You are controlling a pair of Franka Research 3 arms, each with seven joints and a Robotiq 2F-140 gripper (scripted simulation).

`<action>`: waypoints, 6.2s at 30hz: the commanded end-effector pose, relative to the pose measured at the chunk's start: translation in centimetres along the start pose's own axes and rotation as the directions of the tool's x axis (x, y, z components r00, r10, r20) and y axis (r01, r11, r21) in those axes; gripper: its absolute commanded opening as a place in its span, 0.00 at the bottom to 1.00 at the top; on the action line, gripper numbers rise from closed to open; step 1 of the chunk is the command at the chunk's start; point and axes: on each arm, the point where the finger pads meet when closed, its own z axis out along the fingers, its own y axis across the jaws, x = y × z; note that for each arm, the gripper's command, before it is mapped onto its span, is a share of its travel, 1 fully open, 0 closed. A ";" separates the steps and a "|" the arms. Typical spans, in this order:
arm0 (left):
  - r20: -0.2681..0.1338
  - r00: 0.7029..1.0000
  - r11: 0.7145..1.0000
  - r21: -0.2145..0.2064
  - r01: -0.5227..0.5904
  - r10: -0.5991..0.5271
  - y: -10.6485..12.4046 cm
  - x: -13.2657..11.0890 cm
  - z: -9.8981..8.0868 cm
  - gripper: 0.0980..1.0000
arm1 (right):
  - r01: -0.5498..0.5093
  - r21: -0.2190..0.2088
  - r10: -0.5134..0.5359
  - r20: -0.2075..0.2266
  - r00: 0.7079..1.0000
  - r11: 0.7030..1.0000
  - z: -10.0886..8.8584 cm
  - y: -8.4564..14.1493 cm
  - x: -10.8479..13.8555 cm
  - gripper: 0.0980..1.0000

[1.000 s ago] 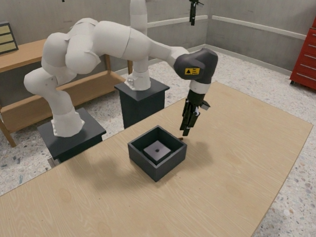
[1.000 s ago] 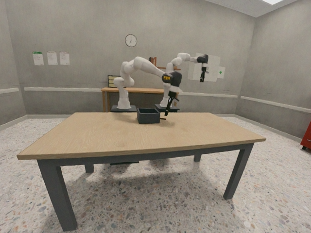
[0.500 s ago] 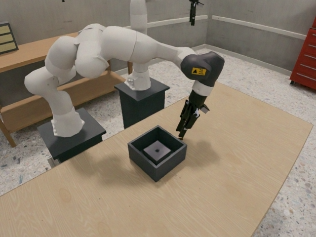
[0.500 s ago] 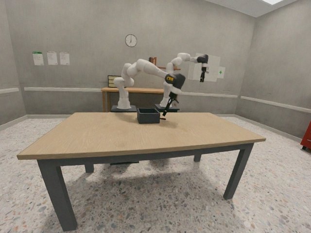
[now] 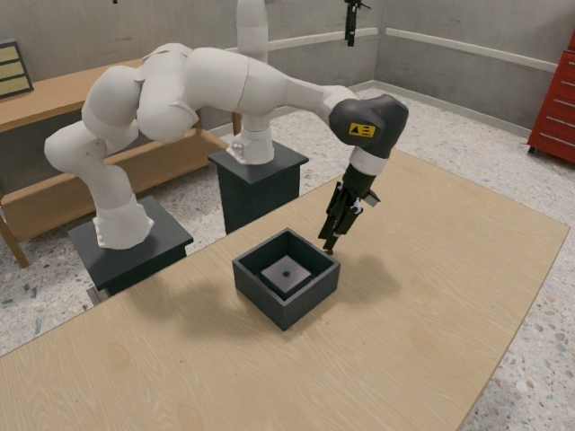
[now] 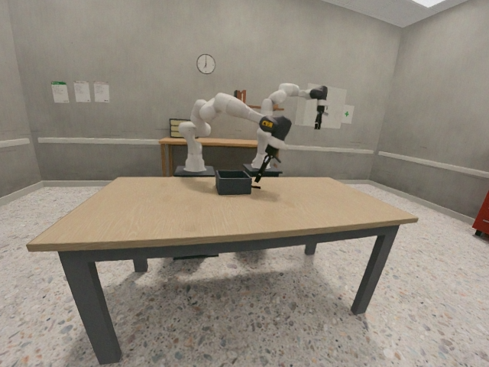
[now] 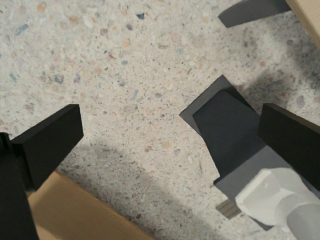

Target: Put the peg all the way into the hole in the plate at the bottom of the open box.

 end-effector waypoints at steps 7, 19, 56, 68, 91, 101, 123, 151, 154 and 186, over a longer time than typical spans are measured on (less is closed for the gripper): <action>-0.003 1.000 1.000 -0.004 0.005 -0.005 0.1 -0.1 -0.1 1.00 | 0.005 0.002 -0.005 0.004 1.000 1.000 0.3 -0.1 0.0 0.25; -0.003 1.000 1.000 -0.004 0.005 -0.005 0.1 -0.1 -0.1 1.00 | 0.005 0.002 -0.005 0.004 1.000 1.000 2.2 -0.1 0.7 0.25; -0.003 1.000 1.000 -0.004 0.005 -0.005 0.1 -0.1 -0.1 1.00 | 0.005 0.002 -0.005 0.004 1.000 1.000 3.8 -0.1 1.3 0.00; -0.003 1.000 1.000 -0.004 0.005 -0.005 0.1 -0.1 -0.1 1.00 | 0.005 0.002 -0.005 0.004 1.000 1.000 3.8 -0.1 1.3 0.00; -0.003 1.000 1.000 -0.004 0.005 -0.005 0.1 -0.1 -0.1 1.00 | 0.005 0.002 -0.005 0.004 1.000 1.000 1.8 -0.1 0.5 0.00; -0.003 1.000 1.000 -0.004 0.005 -0.005 0.1 -0.1 -0.1 1.00 | 0.005 0.002 -0.005 0.004 1.000 1.000 -1.7 -0.1 -0.7 0.00; -0.003 1.000 1.000 -0.004 0.005 -0.005 0.1 -0.1 -0.1 1.00 | 0.005 0.002 -0.005 0.004 1.000 1.000 -3.3 -0.1 -1.3 0.00; -0.003 1.000 1.000 -0.004 0.005 -0.005 0.1 -0.1 -0.1 1.00 | 0.005 0.002 -0.005 0.004 1.000 1.000 -6.9 -0.1 -2.6 0.00; -0.003 1.000 1.000 -0.004 0.005 -0.005 0.1 -0.1 -0.1 1.00 | 0.005 0.002 -0.005 0.004 1.000 1.000 -6.9 -0.1 -2.6 0.00; -0.003 1.000 1.000 -0.004 0.005 -0.005 0.1 -0.1 -0.1 1.00 | 0.005 0.002 -0.005 0.004 1.000 1.000 -7.0 -4.9 -2.4 0.00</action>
